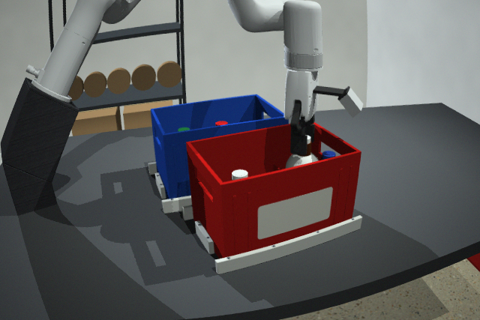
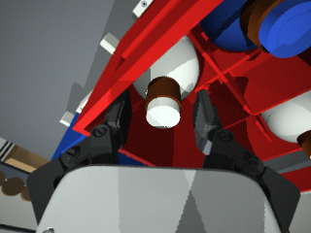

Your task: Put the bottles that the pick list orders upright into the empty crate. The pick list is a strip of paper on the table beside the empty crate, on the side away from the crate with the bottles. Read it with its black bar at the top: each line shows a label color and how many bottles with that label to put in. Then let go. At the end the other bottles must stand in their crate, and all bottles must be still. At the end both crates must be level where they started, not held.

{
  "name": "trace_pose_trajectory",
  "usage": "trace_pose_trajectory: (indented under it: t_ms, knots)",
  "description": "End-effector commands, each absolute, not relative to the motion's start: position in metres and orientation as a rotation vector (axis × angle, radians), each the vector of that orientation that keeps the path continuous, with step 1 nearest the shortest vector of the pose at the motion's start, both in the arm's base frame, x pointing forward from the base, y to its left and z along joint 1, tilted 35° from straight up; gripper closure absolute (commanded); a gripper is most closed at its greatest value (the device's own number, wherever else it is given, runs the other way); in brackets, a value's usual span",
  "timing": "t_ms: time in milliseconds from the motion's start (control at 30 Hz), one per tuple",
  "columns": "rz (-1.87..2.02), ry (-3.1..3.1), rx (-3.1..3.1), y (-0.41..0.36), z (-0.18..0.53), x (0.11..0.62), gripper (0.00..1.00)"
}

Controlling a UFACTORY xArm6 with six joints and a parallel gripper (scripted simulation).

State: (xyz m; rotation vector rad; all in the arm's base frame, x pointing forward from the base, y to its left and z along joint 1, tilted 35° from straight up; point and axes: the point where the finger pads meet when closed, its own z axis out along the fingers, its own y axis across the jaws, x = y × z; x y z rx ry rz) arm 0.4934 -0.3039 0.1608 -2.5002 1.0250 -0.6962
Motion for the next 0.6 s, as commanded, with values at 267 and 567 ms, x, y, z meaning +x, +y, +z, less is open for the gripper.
trace_pose_trajectory:
  t_ms: [267,567]
  knots:
    - [-0.702,1.025,-2.5,-0.3048,0.1608,0.4952,0.35]
    - [-0.702,1.025,-2.5,-0.3052,0.1635,0.4933,1.0]
